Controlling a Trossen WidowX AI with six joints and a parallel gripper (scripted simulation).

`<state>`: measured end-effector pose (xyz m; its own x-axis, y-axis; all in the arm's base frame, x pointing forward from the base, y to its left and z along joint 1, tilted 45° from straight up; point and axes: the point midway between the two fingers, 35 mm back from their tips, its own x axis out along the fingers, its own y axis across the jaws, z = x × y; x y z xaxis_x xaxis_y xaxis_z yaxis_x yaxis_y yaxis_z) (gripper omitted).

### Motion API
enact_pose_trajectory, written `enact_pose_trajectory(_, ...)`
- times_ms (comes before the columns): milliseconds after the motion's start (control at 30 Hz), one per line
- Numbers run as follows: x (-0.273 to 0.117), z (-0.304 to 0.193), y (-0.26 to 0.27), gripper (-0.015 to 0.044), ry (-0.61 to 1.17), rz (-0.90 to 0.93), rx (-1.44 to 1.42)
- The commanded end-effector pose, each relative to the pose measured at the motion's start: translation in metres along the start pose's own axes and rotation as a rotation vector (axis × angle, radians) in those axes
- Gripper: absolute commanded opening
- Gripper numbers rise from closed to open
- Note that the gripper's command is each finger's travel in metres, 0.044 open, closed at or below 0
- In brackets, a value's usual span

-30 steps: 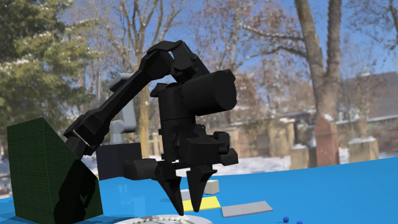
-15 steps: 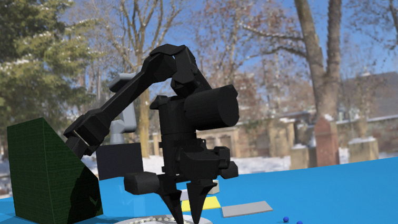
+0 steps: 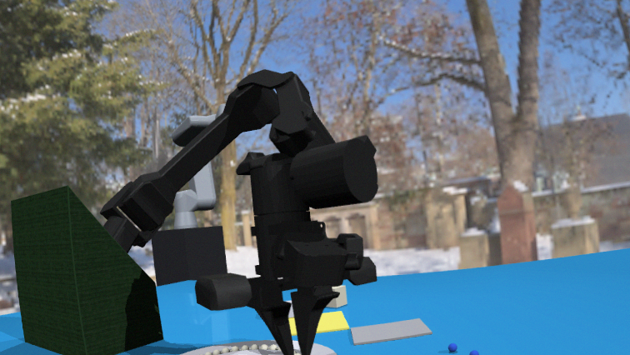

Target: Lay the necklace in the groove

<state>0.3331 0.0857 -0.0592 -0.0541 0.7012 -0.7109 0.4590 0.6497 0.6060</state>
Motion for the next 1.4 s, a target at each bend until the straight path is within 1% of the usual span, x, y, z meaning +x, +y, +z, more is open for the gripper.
enact_pose_trajectory(0, -0.0003, 0.0002, 0.0004, 0.0000, -0.001, 0.000, -0.001)
enact_pose_trajectory(800, -0.0003, 0.0002, 0.0004, 0.0000, -0.001, 0.000, -0.001)
enact_pose_trajectory(1067, -0.0060, -0.0011, -0.0004, 0.0000, 0.004, 0.005, 0.007)
enact_pose_trajectory(1367, -0.0061, 0.0000, 0.0080, 0.0000, 0.004, 0.005, 0.007)
